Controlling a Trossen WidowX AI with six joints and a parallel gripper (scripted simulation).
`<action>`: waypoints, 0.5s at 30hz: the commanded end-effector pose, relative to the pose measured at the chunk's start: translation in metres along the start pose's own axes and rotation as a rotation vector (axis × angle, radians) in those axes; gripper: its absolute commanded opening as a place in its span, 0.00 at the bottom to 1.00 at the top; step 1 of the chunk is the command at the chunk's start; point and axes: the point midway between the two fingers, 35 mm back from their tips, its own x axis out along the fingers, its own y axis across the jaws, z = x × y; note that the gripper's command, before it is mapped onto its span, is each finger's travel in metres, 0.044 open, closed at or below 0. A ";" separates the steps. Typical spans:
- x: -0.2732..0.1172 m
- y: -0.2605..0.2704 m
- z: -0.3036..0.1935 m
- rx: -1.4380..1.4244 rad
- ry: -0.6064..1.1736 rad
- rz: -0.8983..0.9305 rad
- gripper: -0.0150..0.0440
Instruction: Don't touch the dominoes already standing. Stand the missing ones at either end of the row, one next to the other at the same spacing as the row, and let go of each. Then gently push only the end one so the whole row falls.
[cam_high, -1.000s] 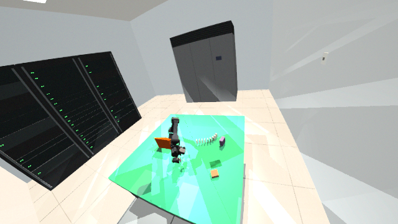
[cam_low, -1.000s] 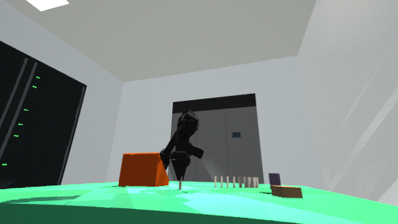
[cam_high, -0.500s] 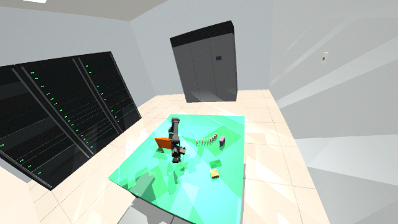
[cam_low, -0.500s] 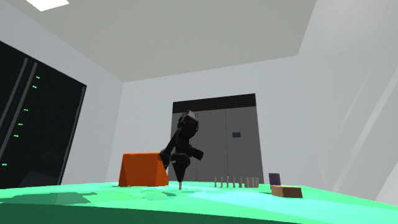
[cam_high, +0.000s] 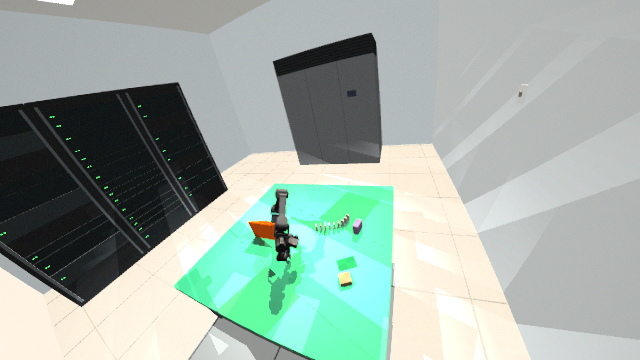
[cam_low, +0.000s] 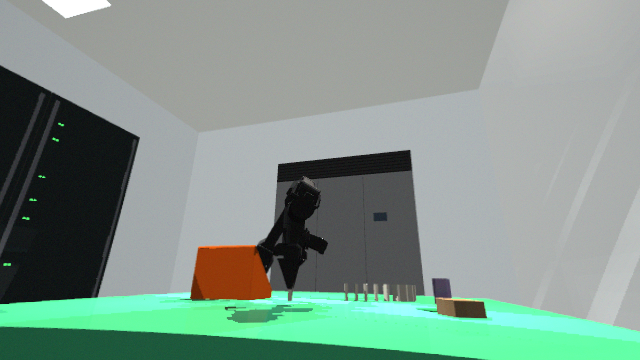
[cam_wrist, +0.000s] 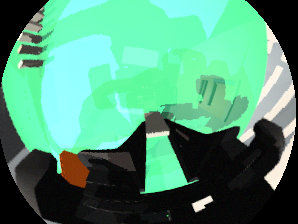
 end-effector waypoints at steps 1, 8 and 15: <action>-0.048 -0.009 0.002 -0.009 -0.007 -0.023 0.44; -0.123 -0.001 -0.003 -0.011 -0.005 -0.025 0.44; -0.127 0.019 0.016 -0.009 -0.004 -0.029 0.44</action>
